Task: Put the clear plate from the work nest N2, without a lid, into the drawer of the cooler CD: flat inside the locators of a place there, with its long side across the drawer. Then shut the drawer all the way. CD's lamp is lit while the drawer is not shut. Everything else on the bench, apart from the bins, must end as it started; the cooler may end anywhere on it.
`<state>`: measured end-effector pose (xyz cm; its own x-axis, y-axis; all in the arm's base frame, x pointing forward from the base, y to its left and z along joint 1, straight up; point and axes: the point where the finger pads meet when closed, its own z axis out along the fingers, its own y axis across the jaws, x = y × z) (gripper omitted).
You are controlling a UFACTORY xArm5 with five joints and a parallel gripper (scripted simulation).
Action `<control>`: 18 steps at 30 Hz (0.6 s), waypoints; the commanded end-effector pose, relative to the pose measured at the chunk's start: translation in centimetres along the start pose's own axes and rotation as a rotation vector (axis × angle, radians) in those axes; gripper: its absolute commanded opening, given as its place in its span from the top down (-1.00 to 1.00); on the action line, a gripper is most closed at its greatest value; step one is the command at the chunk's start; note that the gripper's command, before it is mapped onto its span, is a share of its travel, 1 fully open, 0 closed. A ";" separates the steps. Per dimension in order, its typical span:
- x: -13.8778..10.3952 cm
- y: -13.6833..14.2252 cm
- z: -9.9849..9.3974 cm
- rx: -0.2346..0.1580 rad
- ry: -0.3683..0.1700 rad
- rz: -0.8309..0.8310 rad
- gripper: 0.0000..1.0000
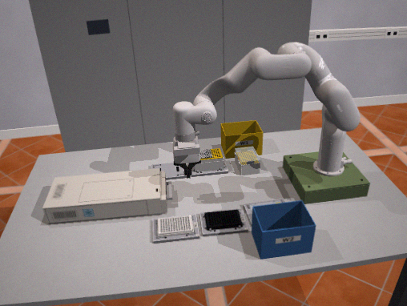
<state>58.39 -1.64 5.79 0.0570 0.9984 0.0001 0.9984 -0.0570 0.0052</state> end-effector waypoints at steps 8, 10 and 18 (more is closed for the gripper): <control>0.0 0.2 -2.0 -0.006 -0.007 0.000 1.00; 0.0 0.2 -2.3 -0.006 -0.007 0.000 1.00; 0.0 0.2 -3.3 -0.006 -0.007 0.000 1.00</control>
<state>58.39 -1.63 8.45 0.0570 0.9984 0.0001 0.9984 -0.0570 0.0056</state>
